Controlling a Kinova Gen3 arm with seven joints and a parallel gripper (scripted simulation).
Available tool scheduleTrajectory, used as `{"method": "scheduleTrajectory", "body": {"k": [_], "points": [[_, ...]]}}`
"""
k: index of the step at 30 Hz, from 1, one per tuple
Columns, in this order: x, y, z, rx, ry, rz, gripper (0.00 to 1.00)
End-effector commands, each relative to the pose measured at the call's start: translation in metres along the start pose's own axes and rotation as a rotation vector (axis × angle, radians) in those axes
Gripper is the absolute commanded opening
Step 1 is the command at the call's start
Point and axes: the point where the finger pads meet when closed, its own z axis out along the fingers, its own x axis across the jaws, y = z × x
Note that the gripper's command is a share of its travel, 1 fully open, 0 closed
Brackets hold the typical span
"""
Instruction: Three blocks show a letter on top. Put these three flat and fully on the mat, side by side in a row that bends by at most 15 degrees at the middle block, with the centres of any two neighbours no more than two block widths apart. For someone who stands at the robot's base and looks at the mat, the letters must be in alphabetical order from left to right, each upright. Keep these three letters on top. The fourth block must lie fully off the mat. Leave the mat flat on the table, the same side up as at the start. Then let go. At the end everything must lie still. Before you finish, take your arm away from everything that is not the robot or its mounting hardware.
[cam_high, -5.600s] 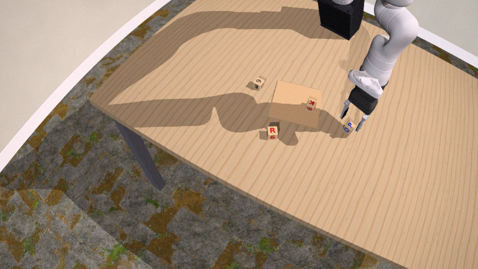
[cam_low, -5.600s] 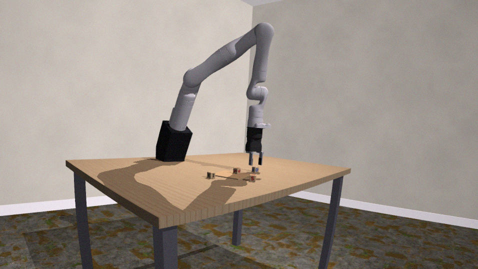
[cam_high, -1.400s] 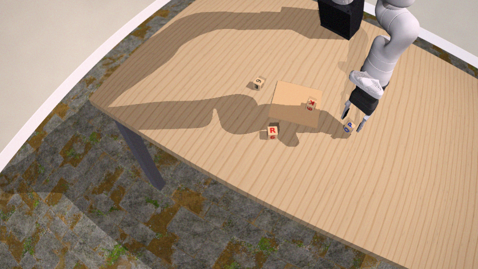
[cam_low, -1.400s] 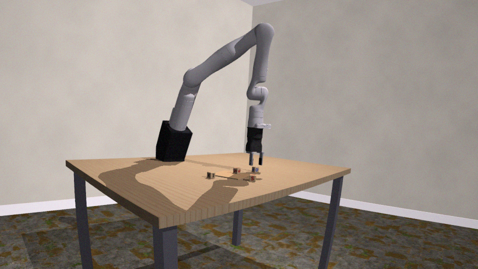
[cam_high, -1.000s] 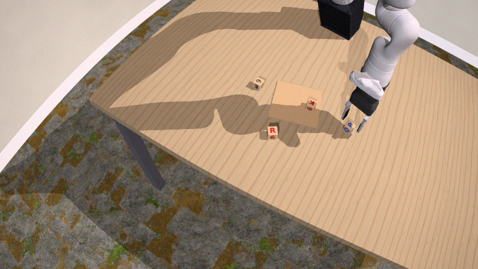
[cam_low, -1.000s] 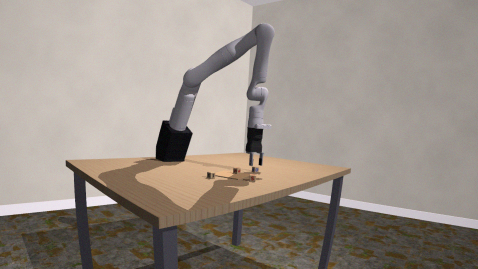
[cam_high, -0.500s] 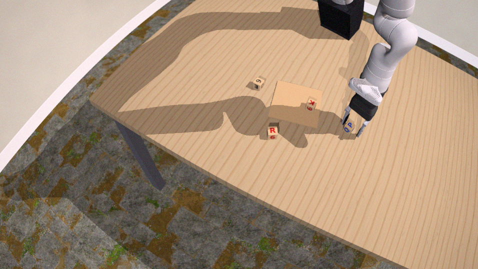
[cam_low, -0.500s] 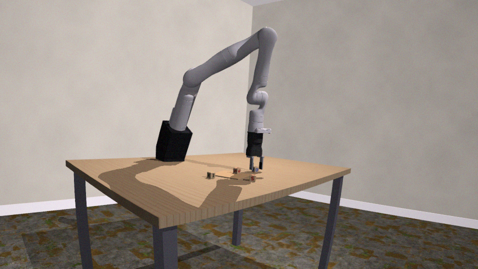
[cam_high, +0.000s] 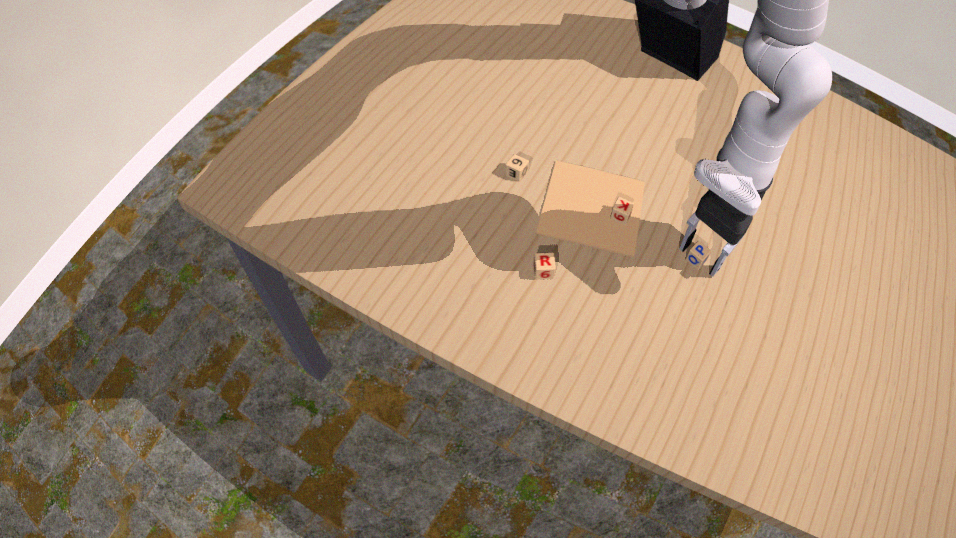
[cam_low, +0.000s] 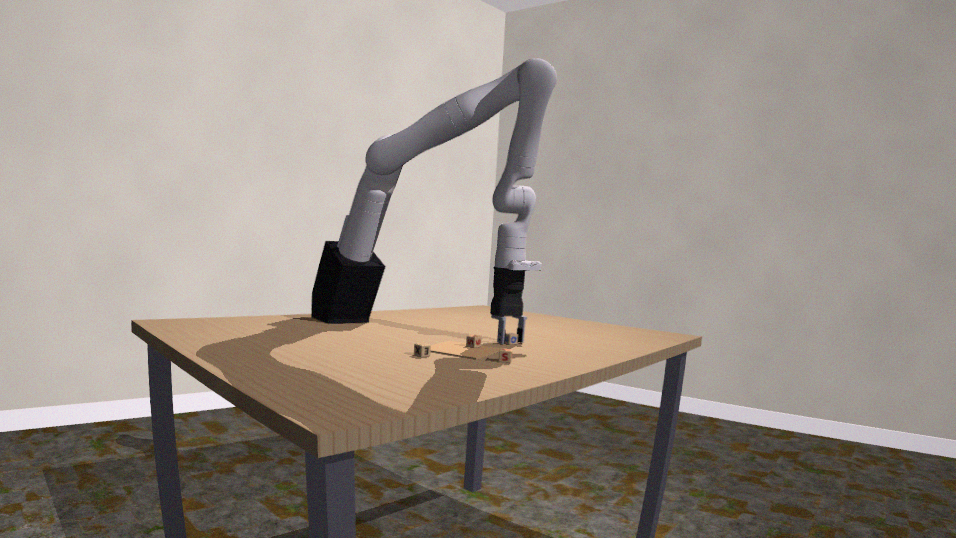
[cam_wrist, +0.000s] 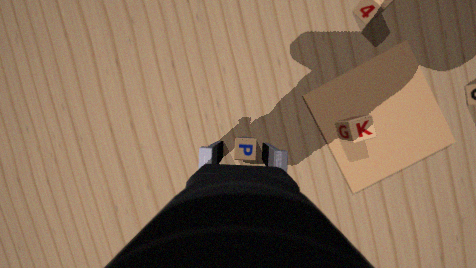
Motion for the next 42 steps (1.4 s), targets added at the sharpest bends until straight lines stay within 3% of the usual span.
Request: {"method": "scheduleTrajectory", "body": {"k": [1, 28, 29, 42], "points": [[-0.0003, -0.0017, 0.0009, 0.005, 0.000, 0.004, 1.00], [-0.0003, -0.0017, 0.0009, 0.005, 0.000, 0.004, 1.00], [-0.0003, -0.0017, 0.0009, 0.005, 0.000, 0.004, 0.79], [-0.0003, -0.0017, 0.0009, 0.005, 0.000, 0.004, 0.79]]}}
